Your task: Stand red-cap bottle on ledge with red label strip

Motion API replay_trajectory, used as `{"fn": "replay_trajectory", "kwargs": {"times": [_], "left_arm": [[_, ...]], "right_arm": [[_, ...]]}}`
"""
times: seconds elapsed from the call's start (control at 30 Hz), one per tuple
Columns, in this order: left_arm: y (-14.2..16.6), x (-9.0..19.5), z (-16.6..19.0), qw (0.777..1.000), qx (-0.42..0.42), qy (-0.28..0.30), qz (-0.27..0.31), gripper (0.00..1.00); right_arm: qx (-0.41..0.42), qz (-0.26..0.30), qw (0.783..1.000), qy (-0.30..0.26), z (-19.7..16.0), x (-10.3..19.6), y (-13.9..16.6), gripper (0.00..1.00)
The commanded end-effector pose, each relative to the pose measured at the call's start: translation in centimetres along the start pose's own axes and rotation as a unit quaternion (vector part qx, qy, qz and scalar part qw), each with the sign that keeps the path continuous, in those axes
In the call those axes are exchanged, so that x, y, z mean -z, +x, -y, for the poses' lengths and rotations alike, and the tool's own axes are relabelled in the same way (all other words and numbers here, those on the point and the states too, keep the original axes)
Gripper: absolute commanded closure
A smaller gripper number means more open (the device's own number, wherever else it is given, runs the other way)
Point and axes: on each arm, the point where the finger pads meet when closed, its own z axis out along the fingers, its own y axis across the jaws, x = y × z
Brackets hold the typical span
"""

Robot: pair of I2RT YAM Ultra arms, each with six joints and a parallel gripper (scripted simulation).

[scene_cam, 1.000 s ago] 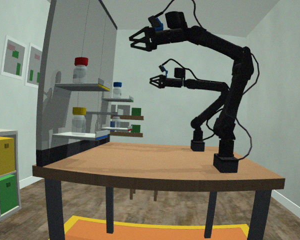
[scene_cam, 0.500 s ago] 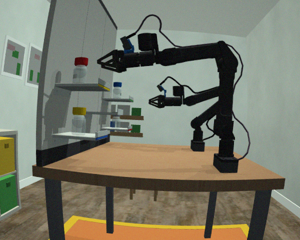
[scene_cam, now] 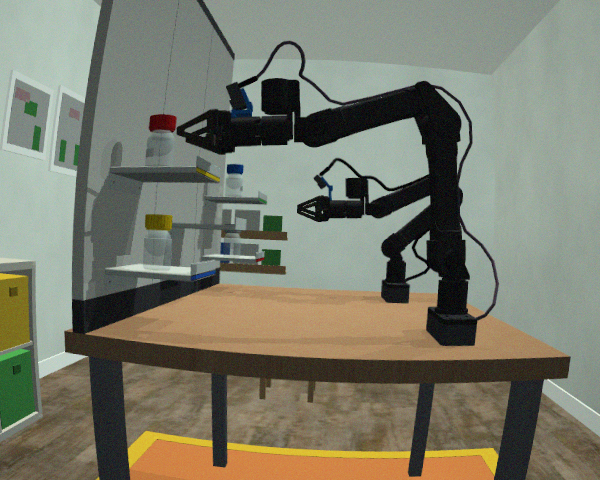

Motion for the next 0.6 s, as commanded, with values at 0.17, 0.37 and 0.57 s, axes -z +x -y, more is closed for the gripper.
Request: {"fn": "replay_trajectory", "kwargs": {"times": [0.17, 0.37, 0.57], "left_arm": [[-3.0, 0.5, 0.2, 0.999, -0.002, -0.001, 0.038, 0.06], [-4.1, -0.4, 0.4, 0.999, -0.001, -0.002, 0.033, 0.06], [-5.0, -1.0, 0.5, 0.999, -0.001, -0.002, 0.033, 0.06]], "right_arm": [[0.003, 0.017, 1.000, -0.001, 0.0, 0.0, -1.0, 0.00], [0.003, 0.017, 1.000, -0.001, 0.0, 0.0, -1.0, 0.00], [0.003, 0.017, 1.000, -0.001, 0.0, 0.0, -1.0, 0.00]]}}
